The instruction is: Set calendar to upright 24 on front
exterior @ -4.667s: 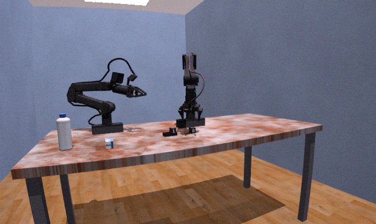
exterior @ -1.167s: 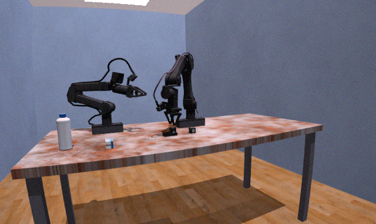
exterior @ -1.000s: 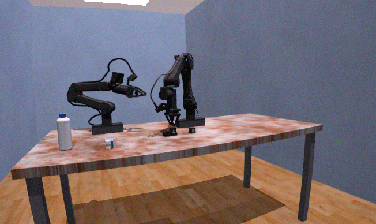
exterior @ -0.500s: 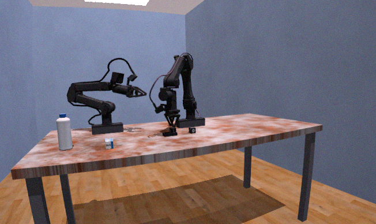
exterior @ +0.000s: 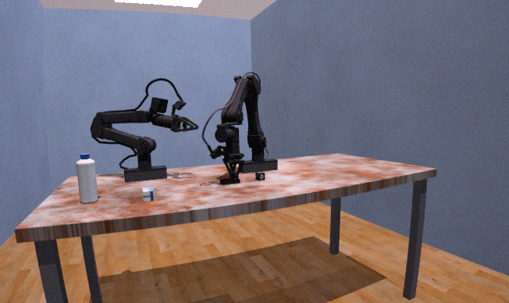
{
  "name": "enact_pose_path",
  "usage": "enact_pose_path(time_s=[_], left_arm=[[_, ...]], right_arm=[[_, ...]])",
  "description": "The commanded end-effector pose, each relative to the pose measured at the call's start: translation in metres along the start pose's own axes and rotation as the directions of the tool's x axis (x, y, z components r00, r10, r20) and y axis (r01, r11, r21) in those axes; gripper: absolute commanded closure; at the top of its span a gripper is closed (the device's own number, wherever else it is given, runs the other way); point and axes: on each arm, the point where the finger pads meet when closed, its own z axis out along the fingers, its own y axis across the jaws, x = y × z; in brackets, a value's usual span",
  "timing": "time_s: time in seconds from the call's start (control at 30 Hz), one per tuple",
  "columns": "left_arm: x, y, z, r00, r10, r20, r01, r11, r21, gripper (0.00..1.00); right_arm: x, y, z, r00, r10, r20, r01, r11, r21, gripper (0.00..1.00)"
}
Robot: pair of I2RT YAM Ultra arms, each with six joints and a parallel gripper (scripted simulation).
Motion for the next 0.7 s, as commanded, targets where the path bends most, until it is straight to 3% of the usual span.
enact_pose_path(time_s=[0.0, 0.13, 0.37, 0.67], left_arm=[[-0.0035, 0.0051, 0.002, 1.0, 0.003, 0.021, -0.003, 1.0, -0.024, 0.53], [-0.0069, 0.0085, -0.0019, 0.999, 0.004, 0.032, -0.003, 0.999, -0.036, 0.53], [-0.0043, 0.0052, -0.002, 1.0, 0.003, 0.031, -0.002, 0.999, -0.034, 0.66], [-0.0038, 0.0043, -0.0019, 1.0, 0.003, 0.031, -0.002, 0.999, -0.034, 0.73]], right_arm=[[-0.0115, 0.0015, -0.0049, 1.0, -0.005, 0.03, 0.006, 1.0, -0.006, 0.0], [-0.0115, 0.0015, -0.0049, 1.0, -0.005, 0.03, 0.006, 1.0, -0.006, 0.0], [-0.0115, 0.0015, -0.0049, 1.0, -0.005, 0.03, 0.006, 1.0, -0.006, 0.0], [-0.0115, 0.0015, -0.0049, 1.0, -0.005, 0.03, 0.006, 1.0, -0.006, 0.0]])
